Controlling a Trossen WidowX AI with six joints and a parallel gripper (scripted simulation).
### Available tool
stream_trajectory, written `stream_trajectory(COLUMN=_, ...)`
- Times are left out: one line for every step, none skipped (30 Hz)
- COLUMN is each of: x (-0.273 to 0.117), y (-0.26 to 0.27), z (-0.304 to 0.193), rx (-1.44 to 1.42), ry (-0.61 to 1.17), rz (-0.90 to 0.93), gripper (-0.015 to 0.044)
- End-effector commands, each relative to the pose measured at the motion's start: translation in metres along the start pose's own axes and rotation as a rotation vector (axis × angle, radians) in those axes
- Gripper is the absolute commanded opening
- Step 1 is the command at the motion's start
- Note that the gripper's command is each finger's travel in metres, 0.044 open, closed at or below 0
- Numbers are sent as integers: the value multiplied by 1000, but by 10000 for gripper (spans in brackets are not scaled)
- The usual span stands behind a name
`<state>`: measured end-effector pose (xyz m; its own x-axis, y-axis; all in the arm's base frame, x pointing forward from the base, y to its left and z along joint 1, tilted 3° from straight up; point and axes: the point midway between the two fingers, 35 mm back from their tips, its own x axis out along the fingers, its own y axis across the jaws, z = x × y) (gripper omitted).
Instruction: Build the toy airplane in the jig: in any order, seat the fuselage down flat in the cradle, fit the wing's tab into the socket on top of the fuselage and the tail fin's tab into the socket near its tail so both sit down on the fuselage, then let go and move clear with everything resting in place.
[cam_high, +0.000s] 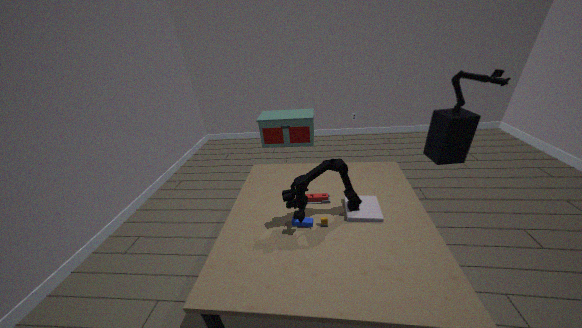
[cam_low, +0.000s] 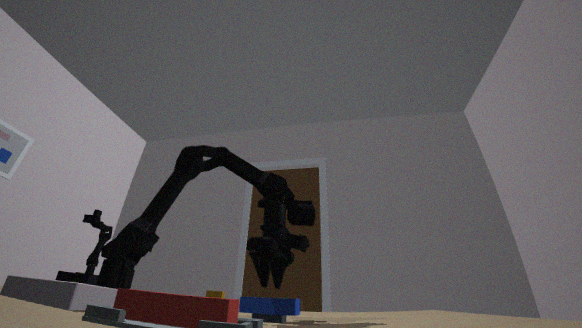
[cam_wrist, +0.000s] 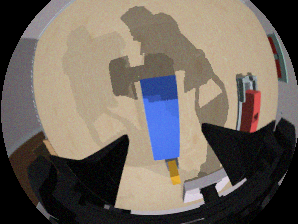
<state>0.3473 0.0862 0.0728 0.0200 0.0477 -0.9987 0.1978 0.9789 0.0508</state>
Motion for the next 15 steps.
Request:
stream_trajectory(x=7, y=0, z=-2, rx=4, ry=11, rz=-3, gripper=440)
stream_trajectory(x=9, y=0, z=-2, rx=4, ry=11, rz=-3, gripper=440)
stream_trajectory(x=10, y=0, z=-1, rx=4, ry=11, rz=-3, gripper=440)
stream_trajectory(x=12, y=0, z=-1, rx=4, ry=11, rz=-3, gripper=440)
stream_trajectory(x=14, y=0, z=-1, rx=4, ry=11, rz=-3, gripper=440)
stream_trajectory(x=15, y=0, z=-1, rx=4, ry=11, rz=-3, gripper=440)
stream_trajectory(x=17, y=0, z=-1, rx=4, ry=11, rz=-3, gripper=440)
stream_trajectory(x=19, y=0, z=-1, rx=4, ry=11, rz=-3, gripper=440)
stream_trajectory(x=20, y=0, z=-1, rx=4, ry=11, rz=-3, gripper=440)
stream_trajectory(x=22, y=0, z=-1, rx=4, ry=11, rz=-3, gripper=440)
stream_trajectory(x=23, y=0, z=-1, rx=4, ry=11, rz=-3, gripper=440)
stream_trajectory(x=25, y=0, z=-1, rx=4, ry=11, rz=-3, gripper=440)
stream_trajectory(x=27, y=0, z=-1, rx=4, ry=11, rz=-3, gripper=440)
stream_trajectory(x=28, y=0, z=-1, rx=4, ry=11, rz=-3, gripper=440)
stream_trajectory(x=30, y=0, z=-1, rx=4, ry=11, rz=-3, gripper=440)
